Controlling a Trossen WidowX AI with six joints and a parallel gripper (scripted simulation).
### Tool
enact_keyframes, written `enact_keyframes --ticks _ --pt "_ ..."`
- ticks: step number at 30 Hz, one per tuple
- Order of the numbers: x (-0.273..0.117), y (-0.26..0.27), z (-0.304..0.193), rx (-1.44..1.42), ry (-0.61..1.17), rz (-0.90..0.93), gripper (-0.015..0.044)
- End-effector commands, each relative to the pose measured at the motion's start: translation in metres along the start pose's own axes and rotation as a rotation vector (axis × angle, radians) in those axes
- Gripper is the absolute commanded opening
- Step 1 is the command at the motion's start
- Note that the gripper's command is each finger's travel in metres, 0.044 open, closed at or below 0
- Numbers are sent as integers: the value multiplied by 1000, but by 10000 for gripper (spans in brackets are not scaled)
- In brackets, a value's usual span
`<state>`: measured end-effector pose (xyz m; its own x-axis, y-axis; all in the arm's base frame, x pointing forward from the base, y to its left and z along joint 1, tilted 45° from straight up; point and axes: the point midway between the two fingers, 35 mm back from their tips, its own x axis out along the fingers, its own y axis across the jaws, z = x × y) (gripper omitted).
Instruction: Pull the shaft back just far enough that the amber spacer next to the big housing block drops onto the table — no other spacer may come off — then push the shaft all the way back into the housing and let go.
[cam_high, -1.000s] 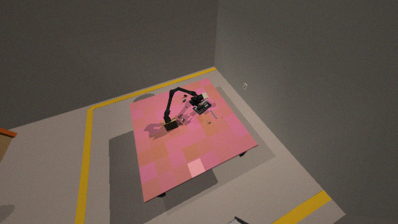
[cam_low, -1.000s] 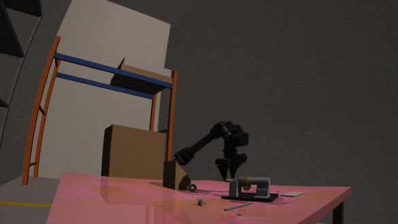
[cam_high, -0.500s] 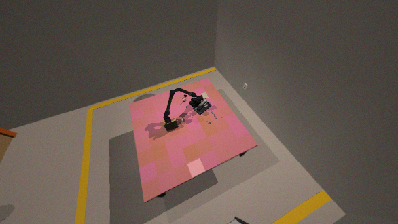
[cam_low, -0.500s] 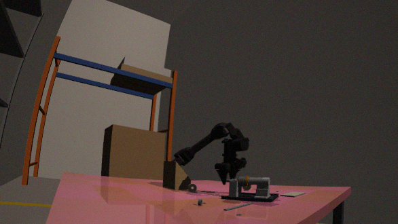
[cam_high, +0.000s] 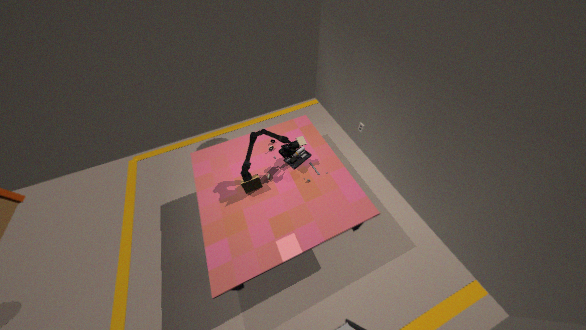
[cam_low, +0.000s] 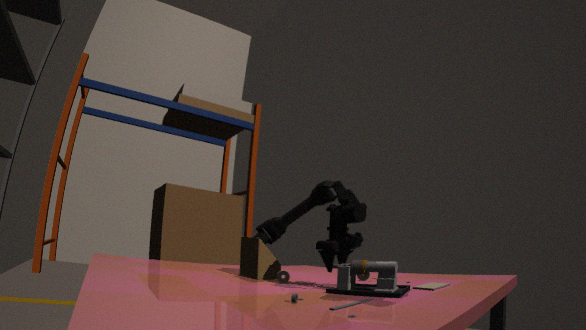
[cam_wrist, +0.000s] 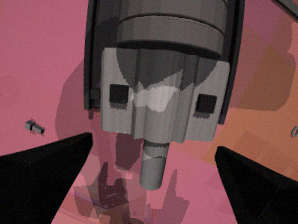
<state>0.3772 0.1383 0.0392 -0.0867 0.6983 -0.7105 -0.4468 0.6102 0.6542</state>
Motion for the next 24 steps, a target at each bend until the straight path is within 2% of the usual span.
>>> enact_keyframes --ticks 1,24 --pt "1 0 0 5 -1 3 440" --pt "12 0 0 5 -1 4 440"
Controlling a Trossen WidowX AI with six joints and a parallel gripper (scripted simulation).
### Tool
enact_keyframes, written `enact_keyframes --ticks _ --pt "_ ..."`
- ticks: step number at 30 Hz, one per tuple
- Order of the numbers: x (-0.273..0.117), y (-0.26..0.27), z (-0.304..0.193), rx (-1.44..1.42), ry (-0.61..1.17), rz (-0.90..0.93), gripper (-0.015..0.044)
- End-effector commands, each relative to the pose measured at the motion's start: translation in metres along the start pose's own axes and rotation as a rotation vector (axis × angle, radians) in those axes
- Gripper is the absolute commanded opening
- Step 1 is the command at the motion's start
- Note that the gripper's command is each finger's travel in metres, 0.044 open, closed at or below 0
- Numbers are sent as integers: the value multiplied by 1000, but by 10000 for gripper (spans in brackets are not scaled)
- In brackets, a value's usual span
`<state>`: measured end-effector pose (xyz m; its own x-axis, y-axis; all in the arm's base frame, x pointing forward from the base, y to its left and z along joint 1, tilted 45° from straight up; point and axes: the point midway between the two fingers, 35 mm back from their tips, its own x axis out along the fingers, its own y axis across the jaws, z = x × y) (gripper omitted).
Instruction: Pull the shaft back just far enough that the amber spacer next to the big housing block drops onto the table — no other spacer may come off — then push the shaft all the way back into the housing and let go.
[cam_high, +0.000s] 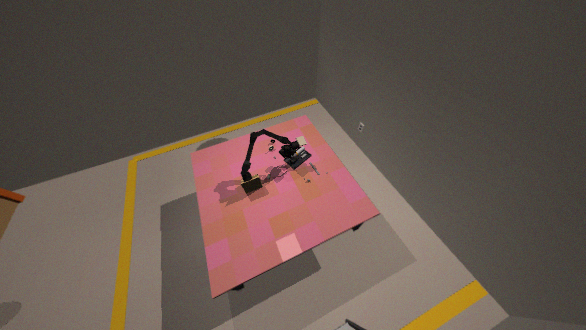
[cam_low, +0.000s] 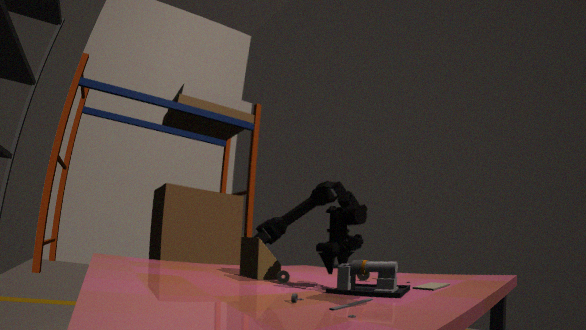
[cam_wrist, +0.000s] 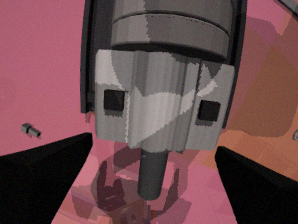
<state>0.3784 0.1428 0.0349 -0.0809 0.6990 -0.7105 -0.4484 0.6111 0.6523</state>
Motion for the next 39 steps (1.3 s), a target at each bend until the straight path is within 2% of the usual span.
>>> enact_keyframes --ticks 1,12,27,34,39 --pt "7 1 -1 6 4 6 440" --pt "12 1 -2 6 4 6 440" --pt "11 1 -1 1 5 3 46" --pt "11 1 -1 1 5 3 0" --pt "11 1 -4 6 4 6 0"
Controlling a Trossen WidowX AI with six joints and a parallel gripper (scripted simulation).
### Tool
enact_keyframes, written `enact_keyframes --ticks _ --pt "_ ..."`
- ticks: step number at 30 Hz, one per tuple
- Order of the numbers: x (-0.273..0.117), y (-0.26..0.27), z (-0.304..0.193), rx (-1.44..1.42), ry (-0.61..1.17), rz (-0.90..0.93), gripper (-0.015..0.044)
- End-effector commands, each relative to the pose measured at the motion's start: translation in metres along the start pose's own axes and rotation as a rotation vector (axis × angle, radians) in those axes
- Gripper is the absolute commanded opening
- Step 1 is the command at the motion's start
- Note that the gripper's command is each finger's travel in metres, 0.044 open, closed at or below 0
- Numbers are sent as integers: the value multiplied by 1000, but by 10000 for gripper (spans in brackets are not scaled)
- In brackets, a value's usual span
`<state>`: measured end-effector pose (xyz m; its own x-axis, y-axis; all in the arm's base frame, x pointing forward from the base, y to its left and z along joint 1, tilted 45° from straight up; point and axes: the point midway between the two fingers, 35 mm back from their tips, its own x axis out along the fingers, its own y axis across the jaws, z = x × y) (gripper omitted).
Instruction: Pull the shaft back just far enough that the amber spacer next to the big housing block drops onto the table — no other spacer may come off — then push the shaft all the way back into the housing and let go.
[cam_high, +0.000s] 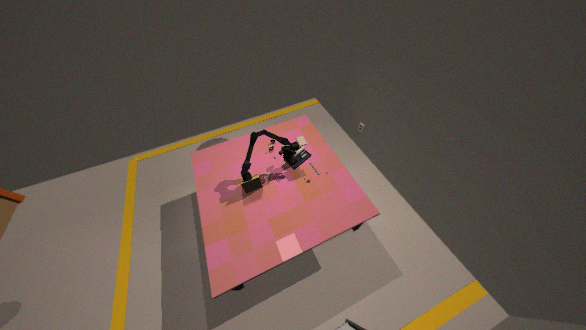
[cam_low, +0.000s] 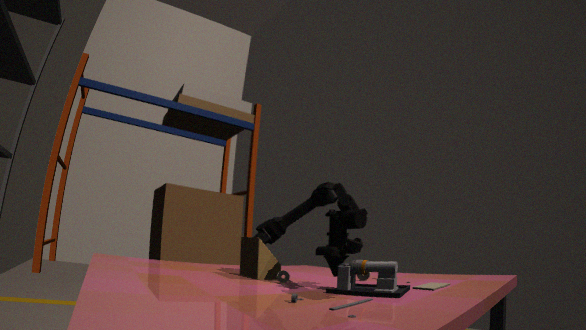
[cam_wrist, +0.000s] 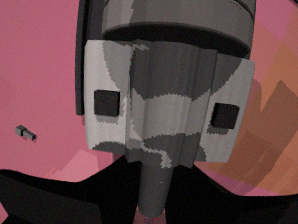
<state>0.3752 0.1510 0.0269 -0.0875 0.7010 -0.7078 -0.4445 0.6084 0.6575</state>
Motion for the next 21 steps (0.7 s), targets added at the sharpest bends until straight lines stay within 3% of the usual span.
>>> enact_keyframes --ticks 1,21 --pt "0 0 -2 2 0 0 0" --pt "0 -1 -14 3 0 0 0"
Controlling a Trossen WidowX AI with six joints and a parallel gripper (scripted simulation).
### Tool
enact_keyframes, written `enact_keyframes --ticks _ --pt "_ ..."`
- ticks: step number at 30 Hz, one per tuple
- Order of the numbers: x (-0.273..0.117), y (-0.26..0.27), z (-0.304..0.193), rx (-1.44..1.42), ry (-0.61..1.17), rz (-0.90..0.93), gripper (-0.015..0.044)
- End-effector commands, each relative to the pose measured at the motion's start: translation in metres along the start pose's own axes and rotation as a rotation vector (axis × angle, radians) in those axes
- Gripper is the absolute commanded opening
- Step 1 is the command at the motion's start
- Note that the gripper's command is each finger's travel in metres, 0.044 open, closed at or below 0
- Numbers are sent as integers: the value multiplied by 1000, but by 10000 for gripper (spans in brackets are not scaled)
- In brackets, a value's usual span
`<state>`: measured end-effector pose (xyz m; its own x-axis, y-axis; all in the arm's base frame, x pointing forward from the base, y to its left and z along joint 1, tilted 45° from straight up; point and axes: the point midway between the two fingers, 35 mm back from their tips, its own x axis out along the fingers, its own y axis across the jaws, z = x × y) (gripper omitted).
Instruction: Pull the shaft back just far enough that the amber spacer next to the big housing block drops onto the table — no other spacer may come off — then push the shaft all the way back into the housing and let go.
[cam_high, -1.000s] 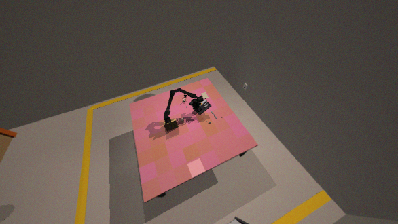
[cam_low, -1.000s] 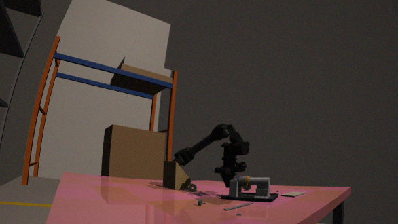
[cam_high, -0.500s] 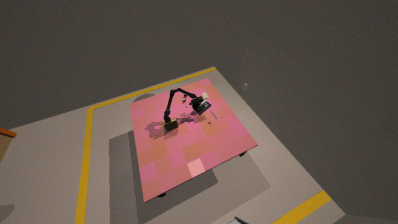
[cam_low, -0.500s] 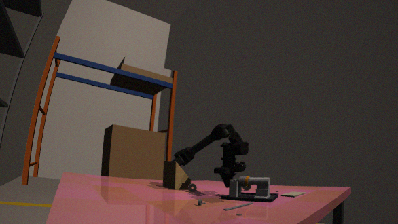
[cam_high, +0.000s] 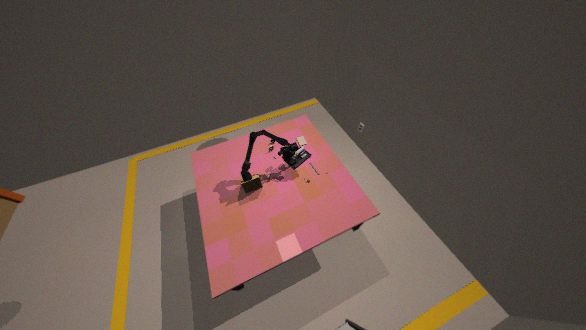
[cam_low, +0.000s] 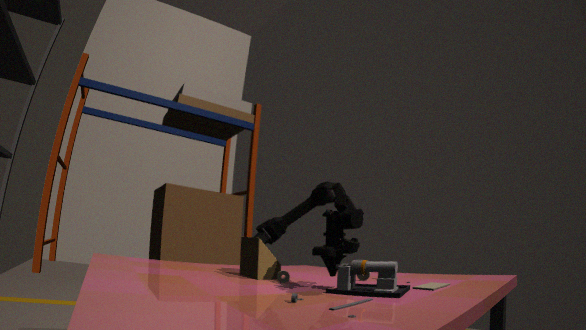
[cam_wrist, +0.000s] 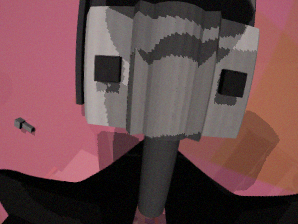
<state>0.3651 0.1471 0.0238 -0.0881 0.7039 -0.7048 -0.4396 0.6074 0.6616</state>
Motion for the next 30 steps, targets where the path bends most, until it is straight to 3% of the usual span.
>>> enact_keyframes --ticks 1,30 --pt "0 -1 -4 -2 2 -4 0" --pt "0 -1 -7 -2 2 -4 0"
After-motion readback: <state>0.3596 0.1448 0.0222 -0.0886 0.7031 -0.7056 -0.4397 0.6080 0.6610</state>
